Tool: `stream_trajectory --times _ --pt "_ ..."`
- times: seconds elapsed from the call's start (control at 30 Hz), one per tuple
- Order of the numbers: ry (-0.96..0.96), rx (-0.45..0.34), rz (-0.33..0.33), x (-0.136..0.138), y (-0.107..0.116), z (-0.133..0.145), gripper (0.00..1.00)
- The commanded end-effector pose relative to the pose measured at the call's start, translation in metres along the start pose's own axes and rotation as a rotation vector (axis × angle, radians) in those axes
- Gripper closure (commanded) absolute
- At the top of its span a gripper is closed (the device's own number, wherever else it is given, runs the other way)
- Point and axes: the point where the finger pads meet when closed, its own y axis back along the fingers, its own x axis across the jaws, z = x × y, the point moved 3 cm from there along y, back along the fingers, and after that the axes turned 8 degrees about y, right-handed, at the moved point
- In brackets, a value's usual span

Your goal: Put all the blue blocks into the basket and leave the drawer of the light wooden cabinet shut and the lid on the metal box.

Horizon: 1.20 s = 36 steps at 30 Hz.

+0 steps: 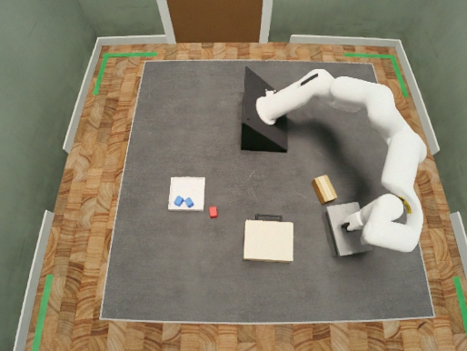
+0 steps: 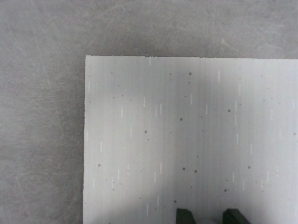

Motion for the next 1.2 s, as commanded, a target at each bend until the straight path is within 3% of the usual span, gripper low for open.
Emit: stream_trajectory --times 0.0,1.17 --pt "0.001 0.003 0.000 -0.0002 0.0015 -0.0008 1.00" --pt "0.001 0.003 0.000 -0.0002 -0.0067 -0.0008 1.00"
